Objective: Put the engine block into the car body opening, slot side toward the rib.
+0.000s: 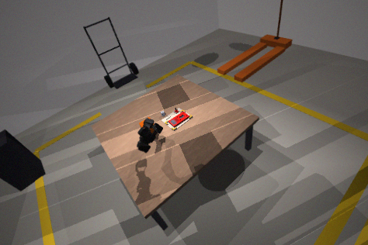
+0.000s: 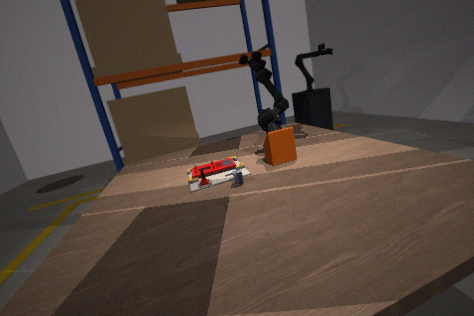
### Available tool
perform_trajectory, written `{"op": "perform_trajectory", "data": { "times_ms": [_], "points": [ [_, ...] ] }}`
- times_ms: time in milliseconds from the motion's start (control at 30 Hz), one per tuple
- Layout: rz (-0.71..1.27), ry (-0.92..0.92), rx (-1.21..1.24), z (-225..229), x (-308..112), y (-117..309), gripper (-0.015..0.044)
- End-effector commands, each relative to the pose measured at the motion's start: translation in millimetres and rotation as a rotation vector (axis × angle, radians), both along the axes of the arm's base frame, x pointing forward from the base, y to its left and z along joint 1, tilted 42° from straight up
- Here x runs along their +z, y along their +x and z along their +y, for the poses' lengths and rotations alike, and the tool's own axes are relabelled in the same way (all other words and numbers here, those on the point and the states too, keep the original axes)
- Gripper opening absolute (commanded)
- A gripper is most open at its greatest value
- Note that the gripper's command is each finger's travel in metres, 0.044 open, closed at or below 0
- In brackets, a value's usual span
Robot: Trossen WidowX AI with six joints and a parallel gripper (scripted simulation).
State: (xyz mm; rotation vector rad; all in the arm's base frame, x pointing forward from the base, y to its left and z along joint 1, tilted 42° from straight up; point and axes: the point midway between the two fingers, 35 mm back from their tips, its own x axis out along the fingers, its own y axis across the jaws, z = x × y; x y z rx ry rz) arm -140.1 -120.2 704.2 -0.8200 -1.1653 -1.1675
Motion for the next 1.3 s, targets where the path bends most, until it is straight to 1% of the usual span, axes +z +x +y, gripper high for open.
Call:
{"op": "perform_trajectory", "data": {
  "times_ms": [0,300,633,933,1267],
  "points": [
    [0.096,-0.053,0.054,23,8,43,0.0440],
    [0.327,-0.151,0.151,77,10,140,0.0440],
    [0.611,-0.233,0.254,140,-15,250,0.0440],
    [0.845,-0.259,0.356,190,-59,340,0.0440],
    [1.176,-0.287,0.424,244,-140,432,0.0440]
  ]
}}
